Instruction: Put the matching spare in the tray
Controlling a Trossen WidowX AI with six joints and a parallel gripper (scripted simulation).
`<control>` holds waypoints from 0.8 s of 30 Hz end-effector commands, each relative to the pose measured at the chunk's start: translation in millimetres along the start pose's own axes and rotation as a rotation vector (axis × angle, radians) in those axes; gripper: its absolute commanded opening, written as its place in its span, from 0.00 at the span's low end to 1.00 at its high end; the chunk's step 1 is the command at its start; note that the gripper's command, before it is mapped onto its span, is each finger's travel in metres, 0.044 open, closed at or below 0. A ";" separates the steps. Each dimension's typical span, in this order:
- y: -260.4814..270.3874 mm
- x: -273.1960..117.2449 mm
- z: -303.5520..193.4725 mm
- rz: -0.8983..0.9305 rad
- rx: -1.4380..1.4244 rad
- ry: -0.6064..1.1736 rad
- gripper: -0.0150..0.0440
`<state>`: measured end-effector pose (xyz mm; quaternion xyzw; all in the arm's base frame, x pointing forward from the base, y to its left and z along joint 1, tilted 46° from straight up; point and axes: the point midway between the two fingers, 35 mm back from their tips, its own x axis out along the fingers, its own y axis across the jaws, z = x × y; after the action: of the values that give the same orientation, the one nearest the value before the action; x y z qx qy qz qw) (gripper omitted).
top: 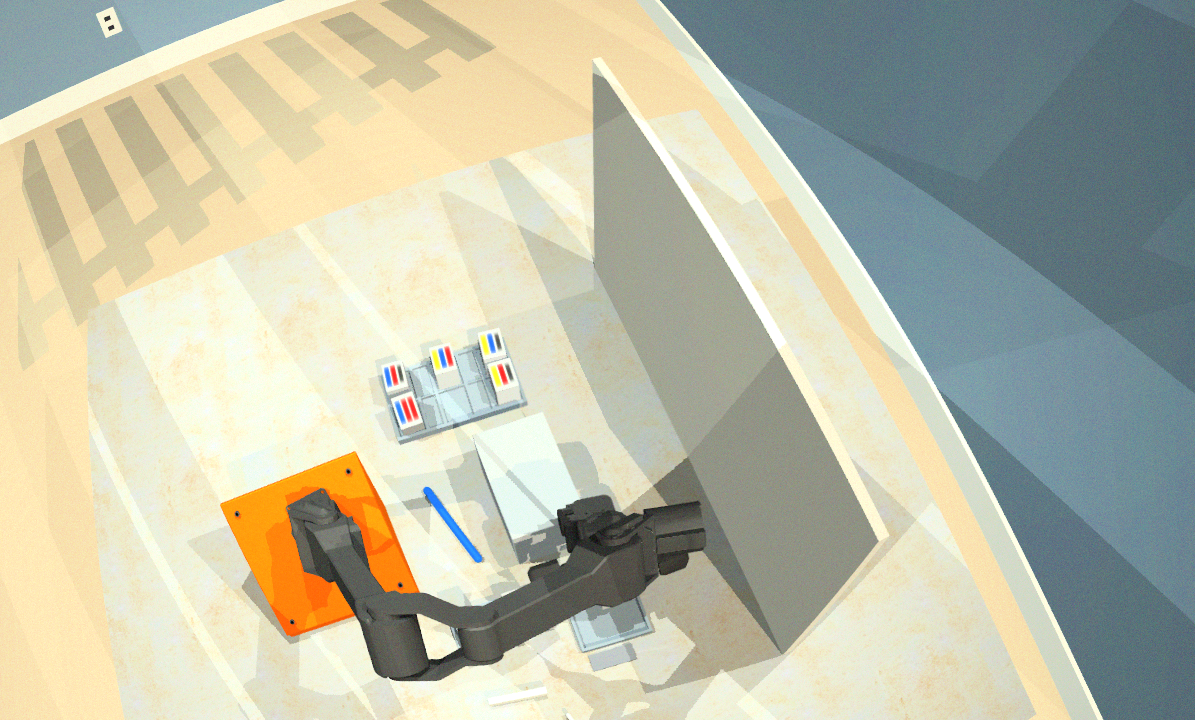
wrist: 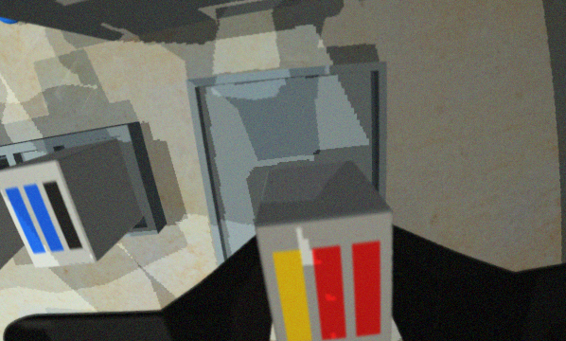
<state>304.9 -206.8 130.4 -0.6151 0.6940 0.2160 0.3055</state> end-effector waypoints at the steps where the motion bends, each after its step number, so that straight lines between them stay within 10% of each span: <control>1: 1.8 5.1 1.5 0.003 -0.006 -0.005 0.25; 24: 6.1 26.1 -0.4 0.002 -0.007 0.002 0.25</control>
<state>299.3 -223.4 116.3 -0.6161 0.6950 0.2140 0.3027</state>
